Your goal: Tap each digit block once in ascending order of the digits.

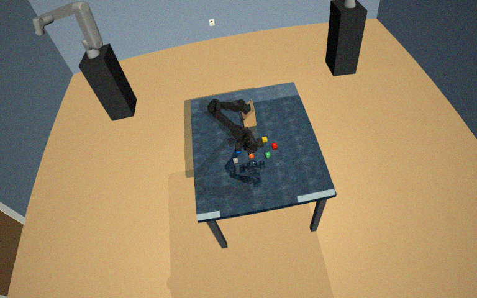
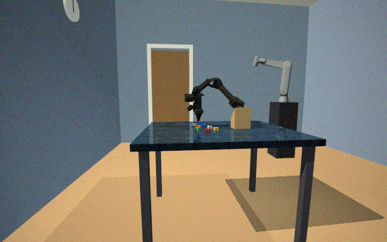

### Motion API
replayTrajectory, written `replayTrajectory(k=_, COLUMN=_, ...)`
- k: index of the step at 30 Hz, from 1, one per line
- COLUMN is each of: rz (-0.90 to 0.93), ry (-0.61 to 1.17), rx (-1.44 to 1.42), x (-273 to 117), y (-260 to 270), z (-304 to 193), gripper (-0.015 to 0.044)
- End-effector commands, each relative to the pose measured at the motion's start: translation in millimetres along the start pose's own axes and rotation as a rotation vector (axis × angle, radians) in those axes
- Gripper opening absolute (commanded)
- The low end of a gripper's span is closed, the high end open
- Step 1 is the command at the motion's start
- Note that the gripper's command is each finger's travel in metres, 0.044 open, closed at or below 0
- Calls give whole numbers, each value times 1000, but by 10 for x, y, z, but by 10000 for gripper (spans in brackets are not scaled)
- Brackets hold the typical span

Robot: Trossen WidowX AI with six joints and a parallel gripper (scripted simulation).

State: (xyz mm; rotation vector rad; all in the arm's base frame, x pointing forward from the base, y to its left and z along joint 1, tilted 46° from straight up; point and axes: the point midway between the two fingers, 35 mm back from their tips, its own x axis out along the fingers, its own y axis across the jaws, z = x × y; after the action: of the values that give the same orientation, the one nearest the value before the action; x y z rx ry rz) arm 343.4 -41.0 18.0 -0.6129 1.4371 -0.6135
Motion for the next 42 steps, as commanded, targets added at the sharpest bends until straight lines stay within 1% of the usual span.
replayTrajectory(k=1, rz=-5, ry=-9, rx=-15, x=70, y=26, z=-15, gripper=20)
replayTrajectory(k=20, rz=-7, ry=-9, rx=-15, x=358, y=22, z=-13, gripper=20)
replayTrajectory(k=26, rz=-7, ry=-9, rx=-15, x=368, y=22, z=-14, gripper=20)
replayTrajectory(k=30, rz=-5, ry=-10, rx=-14, x=89, y=26, z=-11, gripper=20)
replayTrajectory(k=34, rz=-5, ry=-9, rx=-15, x=42, y=28, z=-12, gripper=20)
replayTrajectory(k=36, rz=-1, ry=-9, rx=-16, x=-160, y=41, z=6, gripper=20)
replayTrajectory(k=39, rz=0, ry=-9, rx=-16, x=-636, y=42, z=-8, gripper=20)
replayTrajectory(k=40, rz=-1, ry=-8, rx=-16, x=-715, y=38, z=-17, gripper=20)
replayTrajectory(k=42, rz=-2, ry=-8, rx=-16, x=-742, y=37, z=-20, gripper=20)
